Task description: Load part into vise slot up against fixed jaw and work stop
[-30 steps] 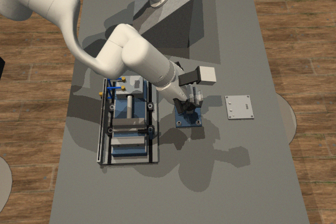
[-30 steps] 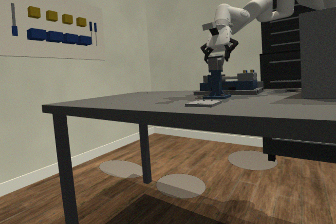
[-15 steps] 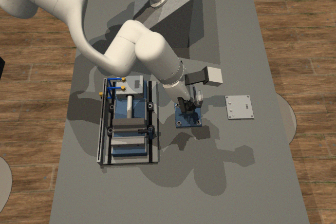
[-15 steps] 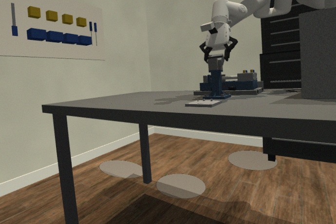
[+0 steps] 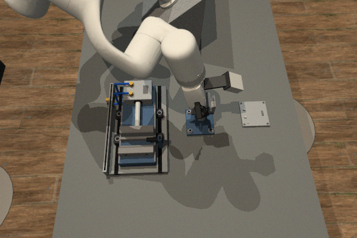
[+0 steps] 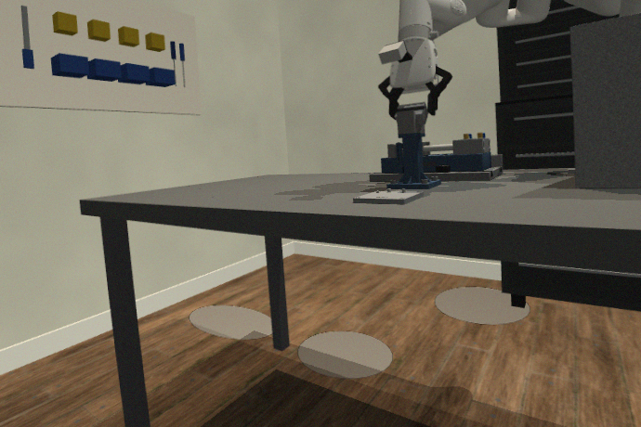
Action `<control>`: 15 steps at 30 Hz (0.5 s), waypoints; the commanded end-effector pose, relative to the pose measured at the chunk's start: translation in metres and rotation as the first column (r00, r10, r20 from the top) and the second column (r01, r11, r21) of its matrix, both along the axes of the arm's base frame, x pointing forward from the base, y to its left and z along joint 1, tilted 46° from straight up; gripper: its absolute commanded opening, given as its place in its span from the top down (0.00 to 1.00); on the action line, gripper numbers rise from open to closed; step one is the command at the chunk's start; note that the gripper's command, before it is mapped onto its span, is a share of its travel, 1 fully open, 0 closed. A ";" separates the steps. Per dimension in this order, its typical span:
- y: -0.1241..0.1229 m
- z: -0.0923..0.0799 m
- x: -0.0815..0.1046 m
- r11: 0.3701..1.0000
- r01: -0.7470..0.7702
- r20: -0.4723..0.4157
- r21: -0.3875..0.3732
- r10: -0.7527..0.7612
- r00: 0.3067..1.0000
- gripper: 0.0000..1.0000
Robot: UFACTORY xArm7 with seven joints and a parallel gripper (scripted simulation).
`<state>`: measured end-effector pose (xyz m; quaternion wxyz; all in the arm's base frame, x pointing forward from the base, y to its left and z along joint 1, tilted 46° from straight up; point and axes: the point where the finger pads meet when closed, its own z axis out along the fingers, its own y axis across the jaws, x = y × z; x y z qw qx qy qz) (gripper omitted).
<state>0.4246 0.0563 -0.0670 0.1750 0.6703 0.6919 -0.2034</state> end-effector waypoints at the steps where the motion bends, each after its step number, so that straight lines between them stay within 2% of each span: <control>1: 0.003 0.000 0.001 0.999 -0.005 0.003 -0.043 0.005 1.000 0.11; 12: 0.004 0.000 0.001 0.985 -0.010 0.005 -0.170 0.011 1.000 0.11; 15: 0.004 -0.001 0.001 0.983 -0.011 0.005 -0.181 0.012 1.000 0.11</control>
